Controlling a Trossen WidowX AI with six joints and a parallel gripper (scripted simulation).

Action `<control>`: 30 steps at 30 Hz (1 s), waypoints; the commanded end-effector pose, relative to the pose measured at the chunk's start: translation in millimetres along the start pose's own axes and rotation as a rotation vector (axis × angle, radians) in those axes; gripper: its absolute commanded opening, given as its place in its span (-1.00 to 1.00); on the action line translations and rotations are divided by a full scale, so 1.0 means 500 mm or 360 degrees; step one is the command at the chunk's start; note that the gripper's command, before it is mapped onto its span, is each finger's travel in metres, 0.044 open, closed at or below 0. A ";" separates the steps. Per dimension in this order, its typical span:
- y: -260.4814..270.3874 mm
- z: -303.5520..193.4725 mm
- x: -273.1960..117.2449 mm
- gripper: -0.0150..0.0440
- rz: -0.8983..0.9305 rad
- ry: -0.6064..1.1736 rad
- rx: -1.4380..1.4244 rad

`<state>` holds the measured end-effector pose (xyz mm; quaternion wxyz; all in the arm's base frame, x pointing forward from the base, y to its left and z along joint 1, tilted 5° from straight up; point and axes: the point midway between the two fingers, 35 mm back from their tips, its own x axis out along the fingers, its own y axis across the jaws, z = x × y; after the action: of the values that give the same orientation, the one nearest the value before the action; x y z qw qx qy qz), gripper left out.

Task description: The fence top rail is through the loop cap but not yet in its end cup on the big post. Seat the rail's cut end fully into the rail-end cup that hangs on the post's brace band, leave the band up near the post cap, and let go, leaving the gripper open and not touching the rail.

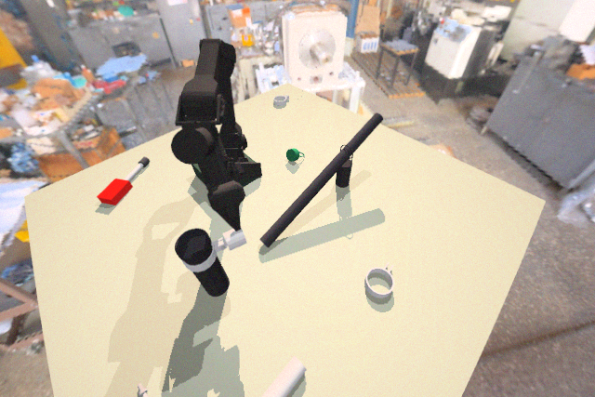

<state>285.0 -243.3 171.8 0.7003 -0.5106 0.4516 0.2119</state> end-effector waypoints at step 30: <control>0.007 0.001 0.111 1.00 0.0013 -0.0008 -0.0005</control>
<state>309.6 -251.2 133.9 0.6988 -0.5164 0.4467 0.2134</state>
